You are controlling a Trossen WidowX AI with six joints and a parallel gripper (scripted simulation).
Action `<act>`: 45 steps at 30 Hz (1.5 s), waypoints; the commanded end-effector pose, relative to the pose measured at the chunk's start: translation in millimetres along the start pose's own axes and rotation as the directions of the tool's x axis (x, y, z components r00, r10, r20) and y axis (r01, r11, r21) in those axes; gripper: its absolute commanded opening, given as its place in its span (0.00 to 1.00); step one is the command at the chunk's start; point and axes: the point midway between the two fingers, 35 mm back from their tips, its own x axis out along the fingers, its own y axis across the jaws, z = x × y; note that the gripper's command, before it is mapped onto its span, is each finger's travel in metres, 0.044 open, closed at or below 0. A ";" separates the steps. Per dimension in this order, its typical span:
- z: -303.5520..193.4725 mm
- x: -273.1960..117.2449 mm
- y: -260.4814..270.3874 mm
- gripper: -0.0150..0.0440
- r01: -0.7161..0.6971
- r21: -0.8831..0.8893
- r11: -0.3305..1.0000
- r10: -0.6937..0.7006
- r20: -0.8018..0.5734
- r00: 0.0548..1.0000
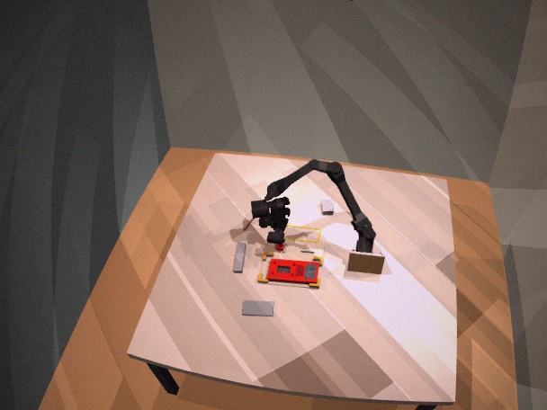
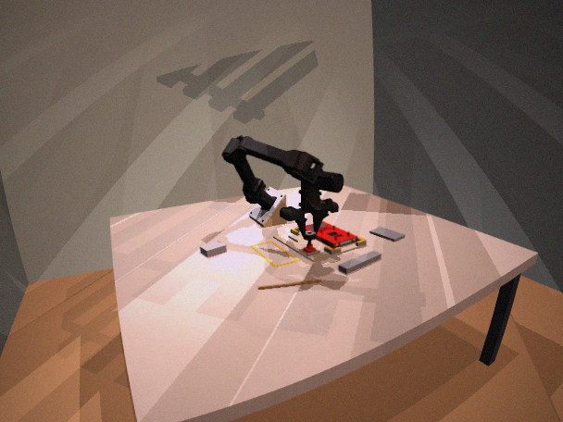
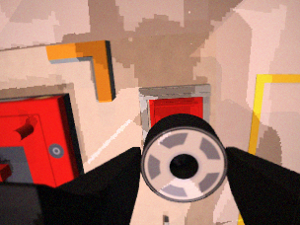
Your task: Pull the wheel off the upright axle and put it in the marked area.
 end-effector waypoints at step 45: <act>-19.7 -44.2 -37.2 0.25 -0.002 -0.007 1.000 0.002 0.007 1.000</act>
